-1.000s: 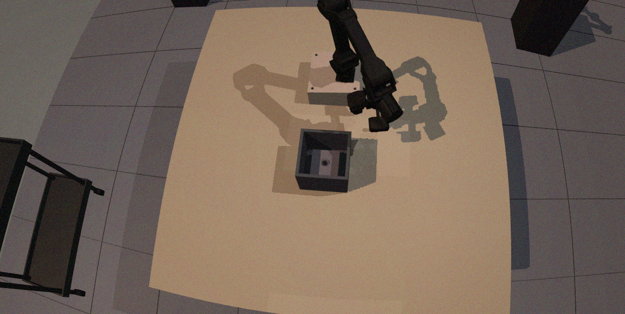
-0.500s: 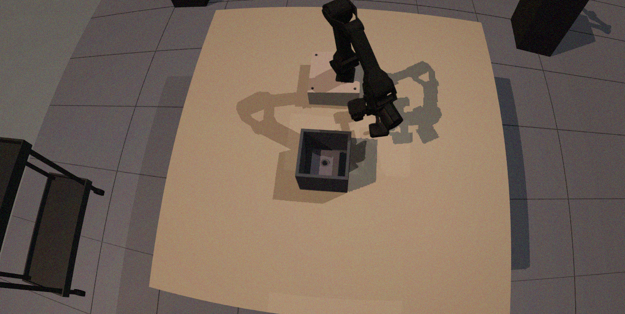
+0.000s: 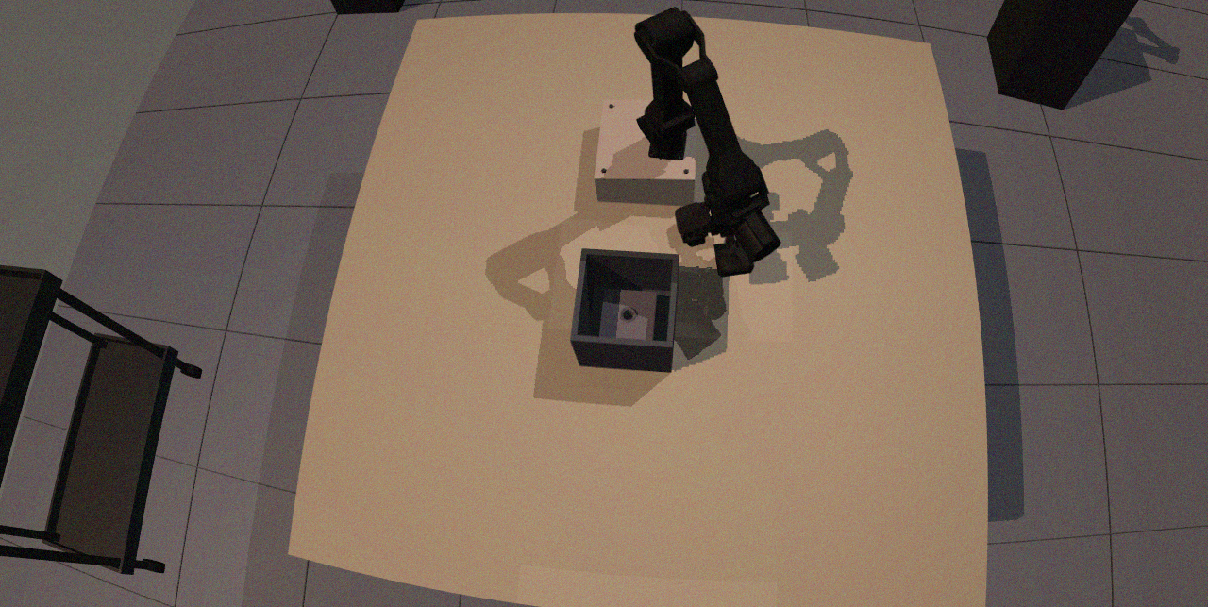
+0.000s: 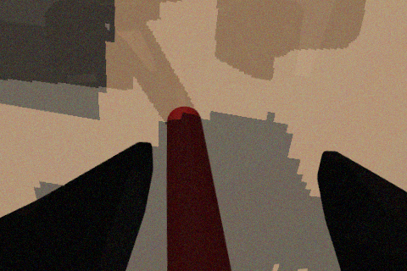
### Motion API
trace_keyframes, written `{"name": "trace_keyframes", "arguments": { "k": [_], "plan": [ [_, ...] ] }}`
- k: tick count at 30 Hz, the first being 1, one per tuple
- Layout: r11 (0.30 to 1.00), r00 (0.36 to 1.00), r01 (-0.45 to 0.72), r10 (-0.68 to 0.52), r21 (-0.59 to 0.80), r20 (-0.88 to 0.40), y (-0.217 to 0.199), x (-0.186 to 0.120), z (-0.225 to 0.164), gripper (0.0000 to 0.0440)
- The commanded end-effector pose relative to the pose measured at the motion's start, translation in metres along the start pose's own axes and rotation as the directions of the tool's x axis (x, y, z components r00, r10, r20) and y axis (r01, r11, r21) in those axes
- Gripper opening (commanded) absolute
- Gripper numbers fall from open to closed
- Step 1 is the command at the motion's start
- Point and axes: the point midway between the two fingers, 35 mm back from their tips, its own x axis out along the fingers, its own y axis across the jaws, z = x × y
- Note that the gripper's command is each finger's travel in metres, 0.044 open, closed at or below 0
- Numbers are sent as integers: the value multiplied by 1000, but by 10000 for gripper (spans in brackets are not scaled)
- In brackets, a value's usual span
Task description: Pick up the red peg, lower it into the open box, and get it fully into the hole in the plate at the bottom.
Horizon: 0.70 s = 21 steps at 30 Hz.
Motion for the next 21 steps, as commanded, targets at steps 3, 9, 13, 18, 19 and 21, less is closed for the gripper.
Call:
{"name": "trace_keyframes", "arguments": {
  "k": [3,9,13,18,19,21],
  "plan": [
    [1000,1000,-3,3,-27,0,3,10,-3,155],
    [998,1000,-16,15,-62,-17,8,16,-9,47],
    [998,999,-36,34,-60,-31,12,12,-13,25],
    [997,997,-57,55,-44,-50,17,3,-17,17],
    [997,997,-62,60,-41,-54,18,1,-18,15],
    [997,996,-72,70,-35,-63,20,-3,-19,9]
  ]
}}
